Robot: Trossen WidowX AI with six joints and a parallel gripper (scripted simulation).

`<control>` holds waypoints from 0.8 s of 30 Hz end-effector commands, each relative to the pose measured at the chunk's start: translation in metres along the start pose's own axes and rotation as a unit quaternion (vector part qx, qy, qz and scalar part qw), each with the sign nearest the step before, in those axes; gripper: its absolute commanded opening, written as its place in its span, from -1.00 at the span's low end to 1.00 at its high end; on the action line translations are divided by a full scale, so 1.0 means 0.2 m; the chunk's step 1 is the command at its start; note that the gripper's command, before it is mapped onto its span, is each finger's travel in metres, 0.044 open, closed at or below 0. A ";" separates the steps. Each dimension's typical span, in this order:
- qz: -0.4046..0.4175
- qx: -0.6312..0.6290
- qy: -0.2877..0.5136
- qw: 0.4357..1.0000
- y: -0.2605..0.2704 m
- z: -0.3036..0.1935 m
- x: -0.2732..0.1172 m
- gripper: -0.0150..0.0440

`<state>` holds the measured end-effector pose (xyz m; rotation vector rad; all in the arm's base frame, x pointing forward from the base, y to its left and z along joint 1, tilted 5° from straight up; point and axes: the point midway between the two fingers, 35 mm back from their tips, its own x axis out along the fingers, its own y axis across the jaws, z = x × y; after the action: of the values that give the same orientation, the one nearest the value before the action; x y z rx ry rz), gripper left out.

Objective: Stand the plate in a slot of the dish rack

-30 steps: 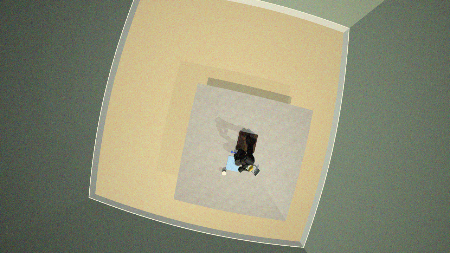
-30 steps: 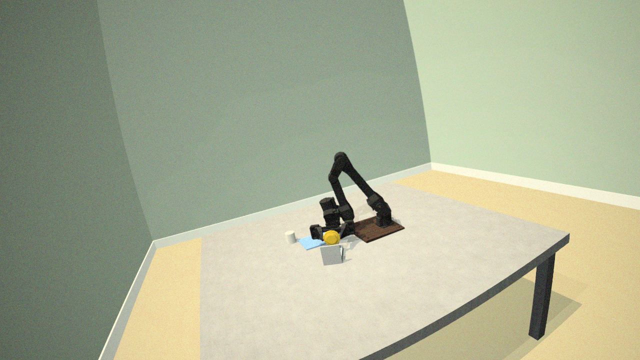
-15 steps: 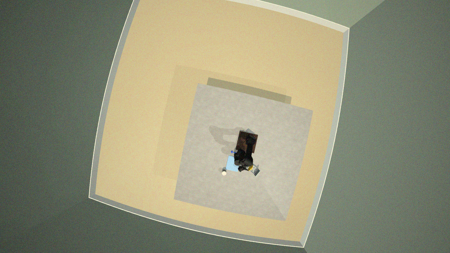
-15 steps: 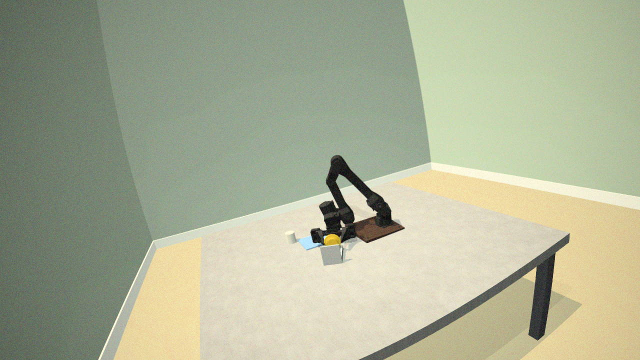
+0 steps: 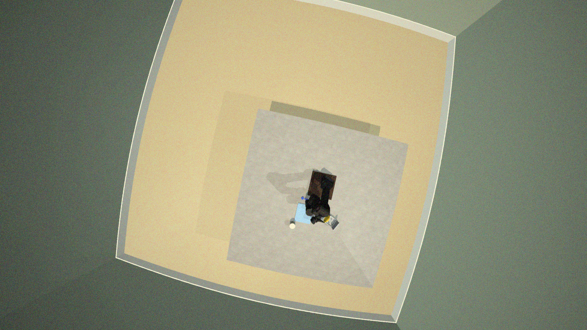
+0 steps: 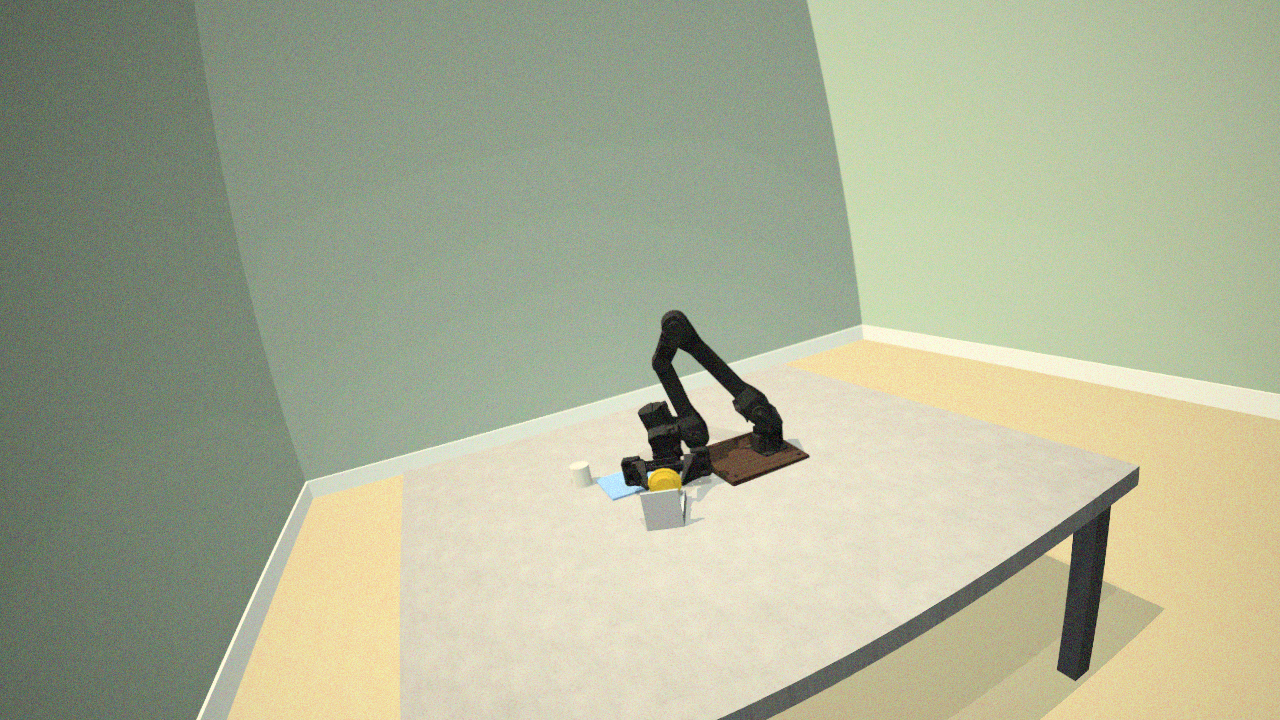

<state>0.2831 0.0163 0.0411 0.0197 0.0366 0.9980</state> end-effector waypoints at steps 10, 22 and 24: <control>0.000 0.000 0.000 1.000 0.00 0.01 0.00 0.86; 0.000 -0.004 -0.016 1.000 -0.05 0.58 -0.05 0.86; 0.000 -0.004 -0.016 1.000 -0.05 0.58 -0.05 0.86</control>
<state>0.2919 0.0040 0.1436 0.0188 -0.0006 0.9907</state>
